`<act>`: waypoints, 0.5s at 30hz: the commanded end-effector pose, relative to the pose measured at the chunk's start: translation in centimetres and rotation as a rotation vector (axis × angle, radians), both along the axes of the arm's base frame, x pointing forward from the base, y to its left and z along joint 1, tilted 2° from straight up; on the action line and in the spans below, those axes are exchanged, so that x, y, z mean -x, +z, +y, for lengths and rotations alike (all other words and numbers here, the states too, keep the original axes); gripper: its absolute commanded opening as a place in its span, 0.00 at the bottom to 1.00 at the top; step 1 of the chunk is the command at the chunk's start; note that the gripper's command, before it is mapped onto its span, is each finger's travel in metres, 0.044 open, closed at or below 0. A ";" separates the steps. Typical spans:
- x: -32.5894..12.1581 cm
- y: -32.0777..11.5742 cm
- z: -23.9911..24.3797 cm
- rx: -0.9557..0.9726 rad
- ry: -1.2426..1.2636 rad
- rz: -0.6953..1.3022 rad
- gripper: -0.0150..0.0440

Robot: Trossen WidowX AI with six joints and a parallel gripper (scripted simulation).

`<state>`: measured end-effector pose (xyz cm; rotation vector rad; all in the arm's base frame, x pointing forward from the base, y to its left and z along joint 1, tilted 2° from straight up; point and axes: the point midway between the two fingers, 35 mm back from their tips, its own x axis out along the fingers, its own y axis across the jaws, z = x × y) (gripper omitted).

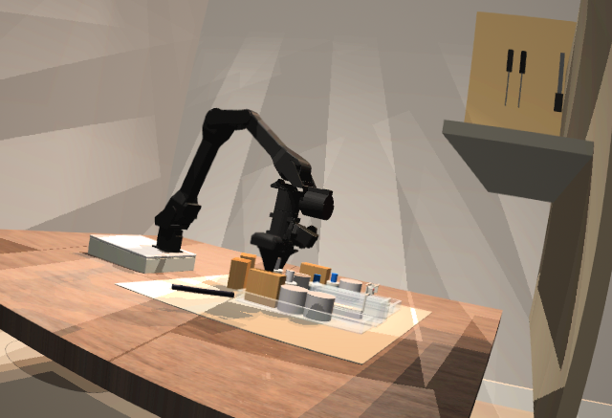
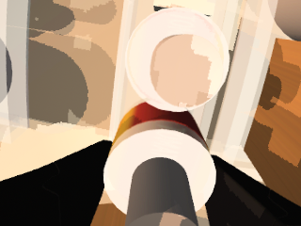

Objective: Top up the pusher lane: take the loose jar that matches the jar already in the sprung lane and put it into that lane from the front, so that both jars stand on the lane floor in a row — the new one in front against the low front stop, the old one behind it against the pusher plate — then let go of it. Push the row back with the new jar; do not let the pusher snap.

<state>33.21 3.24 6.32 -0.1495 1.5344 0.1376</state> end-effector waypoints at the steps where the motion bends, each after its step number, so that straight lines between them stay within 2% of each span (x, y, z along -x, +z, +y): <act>1: -0.9 0.4 0.1 -0.002 -0.003 -0.033 0.25; 15: -1.1 0.4 0.1 -0.002 -0.003 -0.033 0.25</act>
